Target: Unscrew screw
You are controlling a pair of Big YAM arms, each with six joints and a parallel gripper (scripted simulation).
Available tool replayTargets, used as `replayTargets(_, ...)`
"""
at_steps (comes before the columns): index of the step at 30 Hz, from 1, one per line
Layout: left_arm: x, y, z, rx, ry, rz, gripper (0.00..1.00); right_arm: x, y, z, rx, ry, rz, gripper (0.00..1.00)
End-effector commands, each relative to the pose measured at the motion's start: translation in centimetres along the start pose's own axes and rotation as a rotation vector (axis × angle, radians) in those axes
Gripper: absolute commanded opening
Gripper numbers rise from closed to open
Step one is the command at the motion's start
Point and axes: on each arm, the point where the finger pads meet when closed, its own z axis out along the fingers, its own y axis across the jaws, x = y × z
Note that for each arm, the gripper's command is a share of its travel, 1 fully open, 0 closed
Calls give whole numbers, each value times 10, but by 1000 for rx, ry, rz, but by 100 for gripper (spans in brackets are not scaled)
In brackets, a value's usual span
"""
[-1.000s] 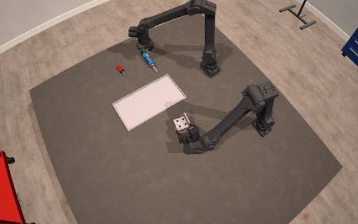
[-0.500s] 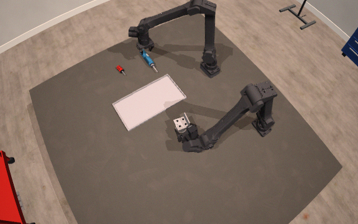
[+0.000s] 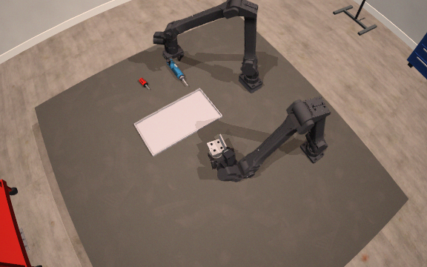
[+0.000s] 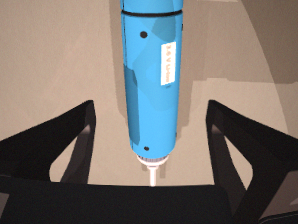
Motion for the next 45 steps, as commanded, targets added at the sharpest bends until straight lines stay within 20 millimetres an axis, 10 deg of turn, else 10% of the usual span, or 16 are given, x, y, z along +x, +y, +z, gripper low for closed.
replayTargets(1,-7,8,0,-7,-7,18,86,5,5,8,3,0,-1,65)
replayTargets(45,-7,8,0,-7,-7,18,61,5,5,8,3,0,-1,65)
